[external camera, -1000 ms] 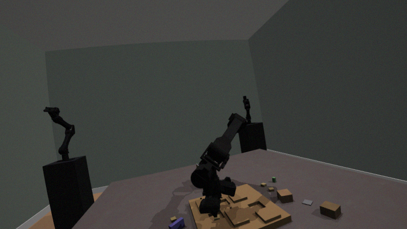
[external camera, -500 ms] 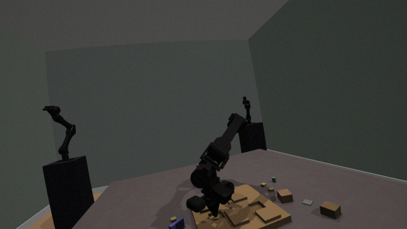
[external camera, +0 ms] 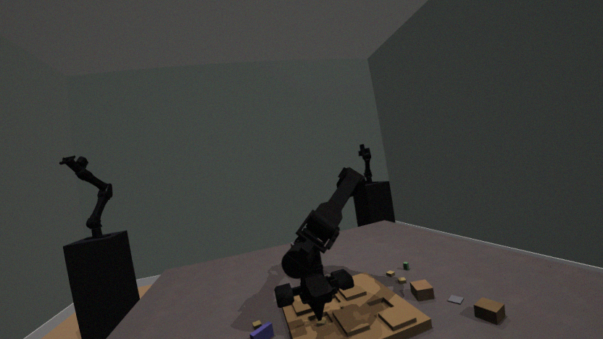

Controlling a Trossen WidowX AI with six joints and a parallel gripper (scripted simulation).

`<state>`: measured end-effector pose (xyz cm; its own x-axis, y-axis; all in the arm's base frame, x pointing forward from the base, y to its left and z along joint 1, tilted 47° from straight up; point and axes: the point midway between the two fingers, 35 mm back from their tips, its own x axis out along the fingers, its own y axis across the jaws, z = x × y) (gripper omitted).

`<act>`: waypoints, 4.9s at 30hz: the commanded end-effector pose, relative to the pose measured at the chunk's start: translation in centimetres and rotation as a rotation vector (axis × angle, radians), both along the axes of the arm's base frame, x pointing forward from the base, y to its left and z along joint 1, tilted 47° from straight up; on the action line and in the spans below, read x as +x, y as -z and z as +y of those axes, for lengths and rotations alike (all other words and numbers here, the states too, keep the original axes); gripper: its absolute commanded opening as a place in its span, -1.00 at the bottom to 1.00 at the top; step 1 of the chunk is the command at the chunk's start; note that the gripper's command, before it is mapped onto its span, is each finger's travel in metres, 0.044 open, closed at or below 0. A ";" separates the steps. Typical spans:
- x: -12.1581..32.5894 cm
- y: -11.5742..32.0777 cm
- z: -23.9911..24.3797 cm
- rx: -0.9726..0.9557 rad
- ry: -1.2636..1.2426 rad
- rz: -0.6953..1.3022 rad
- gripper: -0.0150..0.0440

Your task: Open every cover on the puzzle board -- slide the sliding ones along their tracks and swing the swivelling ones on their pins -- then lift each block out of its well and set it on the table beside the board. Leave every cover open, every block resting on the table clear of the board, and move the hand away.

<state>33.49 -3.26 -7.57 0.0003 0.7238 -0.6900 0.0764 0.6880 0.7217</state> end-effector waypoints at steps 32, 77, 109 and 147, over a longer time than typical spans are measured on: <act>0.5 -1.0 -0.6 -0.007 0.328 0.344 -0.49; 0.0 0.3 0.3 -0.006 0.363 0.381 -0.49; 0.1 0.1 0.1 -0.008 0.362 0.374 -0.49; 0.2 -2.6 -2.5 -0.009 0.388 0.406 0.00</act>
<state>33.83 -6.61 -4.26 0.0021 0.7134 -0.7008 0.5896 0.5652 0.5770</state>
